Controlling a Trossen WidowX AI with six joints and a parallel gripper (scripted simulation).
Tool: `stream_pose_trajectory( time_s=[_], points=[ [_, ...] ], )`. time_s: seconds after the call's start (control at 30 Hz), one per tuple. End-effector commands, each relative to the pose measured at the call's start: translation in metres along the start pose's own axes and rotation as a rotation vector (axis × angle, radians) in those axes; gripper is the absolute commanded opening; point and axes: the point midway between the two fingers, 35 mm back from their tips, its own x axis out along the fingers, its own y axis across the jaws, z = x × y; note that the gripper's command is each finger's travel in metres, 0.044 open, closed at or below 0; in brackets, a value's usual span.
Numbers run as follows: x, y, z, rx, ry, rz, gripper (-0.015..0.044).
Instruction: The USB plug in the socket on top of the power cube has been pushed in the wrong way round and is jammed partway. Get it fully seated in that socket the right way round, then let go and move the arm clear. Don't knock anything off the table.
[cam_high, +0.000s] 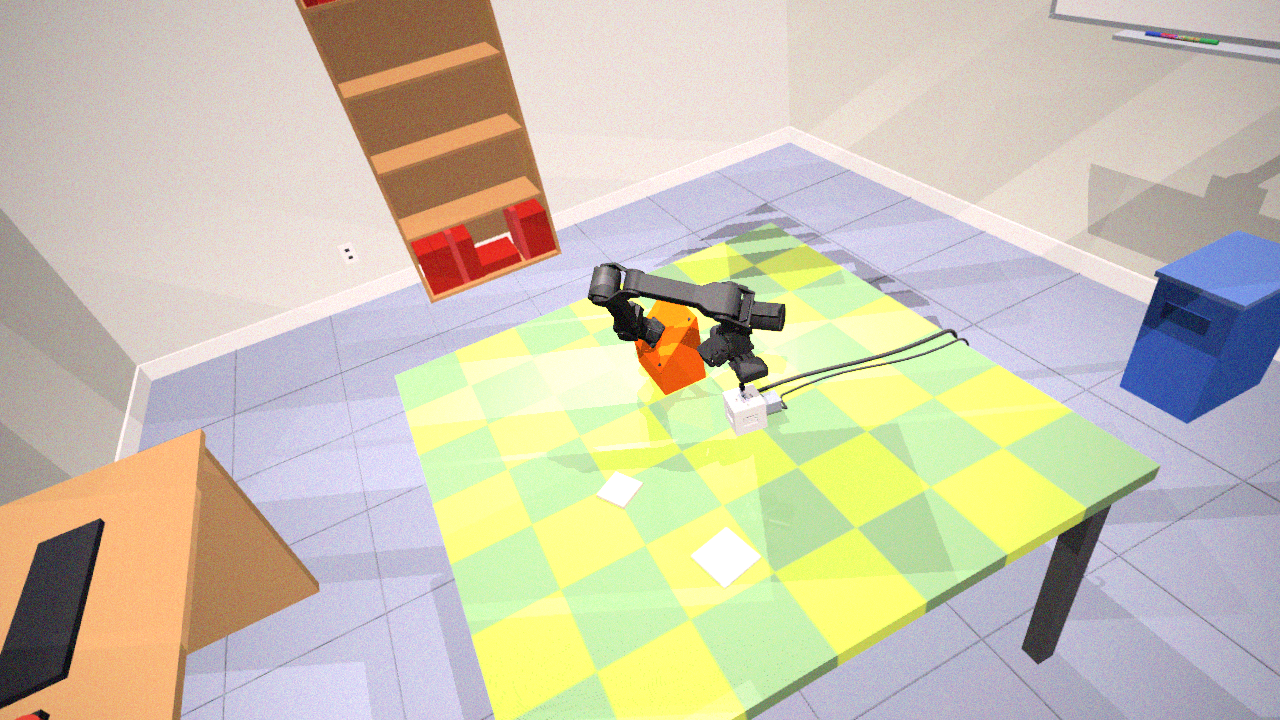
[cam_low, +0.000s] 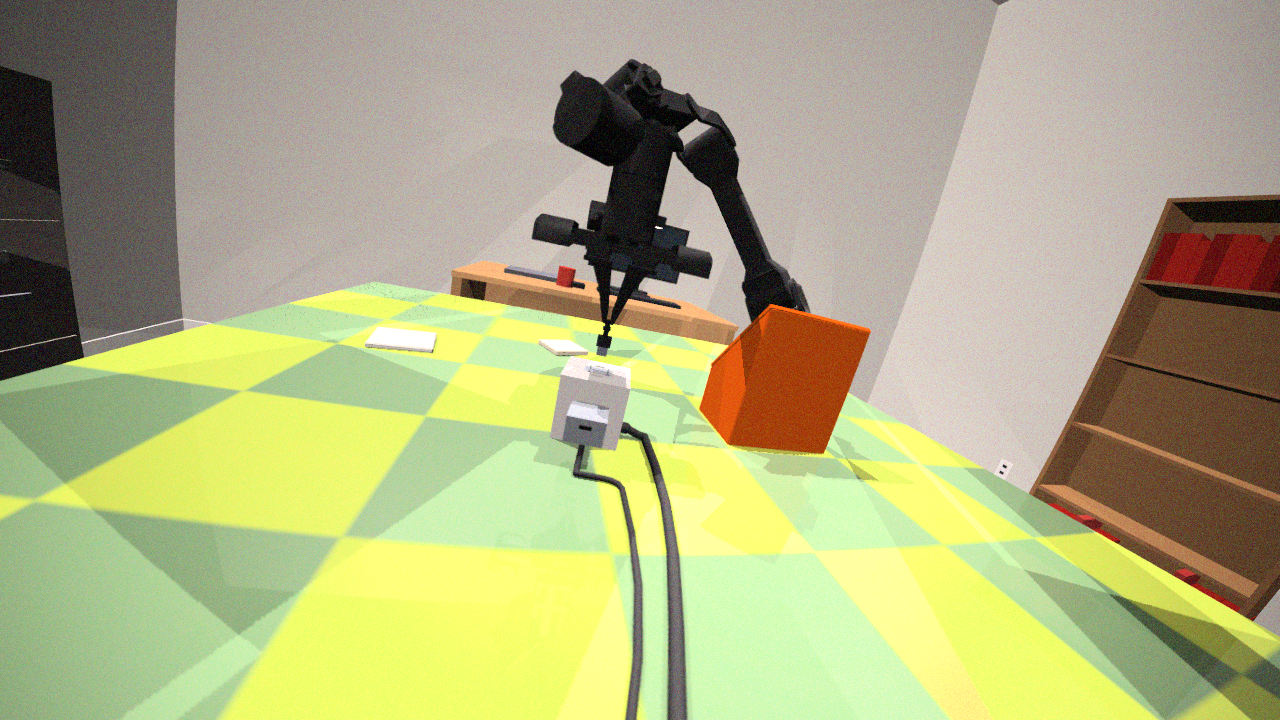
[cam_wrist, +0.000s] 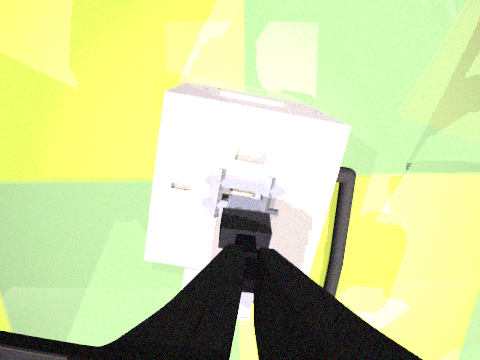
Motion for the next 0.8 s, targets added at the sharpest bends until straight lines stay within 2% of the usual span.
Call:
stream_pose_trajectory(
  time_s=[0.0,0.77],
  points=[
    [-0.0004,-0.0005,0.0005,0.001,0.010,-0.001,0.0000],
    [0.0023,-0.0005,0.0011,0.009,0.032,-0.001,0.0000]
  ],
)
